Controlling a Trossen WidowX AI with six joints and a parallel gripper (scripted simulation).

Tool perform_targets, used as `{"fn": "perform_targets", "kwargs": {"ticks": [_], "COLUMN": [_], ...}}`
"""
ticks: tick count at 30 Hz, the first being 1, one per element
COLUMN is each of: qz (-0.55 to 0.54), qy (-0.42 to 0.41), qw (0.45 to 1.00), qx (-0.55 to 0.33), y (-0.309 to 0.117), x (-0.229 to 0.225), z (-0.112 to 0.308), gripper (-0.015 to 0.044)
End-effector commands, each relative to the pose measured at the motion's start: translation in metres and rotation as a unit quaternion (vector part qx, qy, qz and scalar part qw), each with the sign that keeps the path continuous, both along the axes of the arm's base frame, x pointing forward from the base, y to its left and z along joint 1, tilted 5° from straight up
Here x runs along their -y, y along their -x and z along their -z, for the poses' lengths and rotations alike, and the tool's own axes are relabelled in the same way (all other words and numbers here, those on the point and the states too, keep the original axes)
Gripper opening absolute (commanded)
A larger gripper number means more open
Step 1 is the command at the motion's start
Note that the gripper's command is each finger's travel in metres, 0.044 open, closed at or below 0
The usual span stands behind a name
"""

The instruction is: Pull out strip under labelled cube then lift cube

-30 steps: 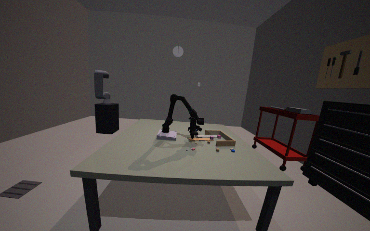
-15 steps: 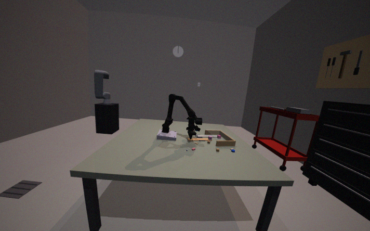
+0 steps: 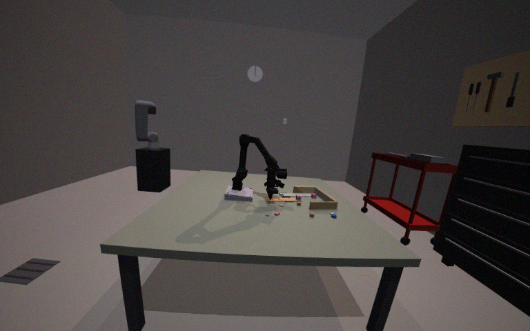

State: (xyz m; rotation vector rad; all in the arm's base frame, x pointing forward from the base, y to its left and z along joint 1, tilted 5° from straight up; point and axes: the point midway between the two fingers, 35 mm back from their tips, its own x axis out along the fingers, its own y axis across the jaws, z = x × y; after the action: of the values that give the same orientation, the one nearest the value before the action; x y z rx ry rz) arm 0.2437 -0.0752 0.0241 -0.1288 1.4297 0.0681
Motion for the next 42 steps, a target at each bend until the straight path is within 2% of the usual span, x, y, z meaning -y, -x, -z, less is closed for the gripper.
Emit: {"fn": "perform_targets", "kwargs": {"ticks": [1, 16, 42], "qz": [0.001, 0.001, 0.001], "qy": [-0.004, -0.004, -0.004], "qw": [1.0, 1.0, 1.0], "qx": [-0.02, -0.021, -0.021], "y": [0.016, 0.034, 0.034], "x": [0.0, 0.002, 0.002], "z": [0.009, 0.011, 0.011], "gripper": [0.0, 0.0, 0.0]}}
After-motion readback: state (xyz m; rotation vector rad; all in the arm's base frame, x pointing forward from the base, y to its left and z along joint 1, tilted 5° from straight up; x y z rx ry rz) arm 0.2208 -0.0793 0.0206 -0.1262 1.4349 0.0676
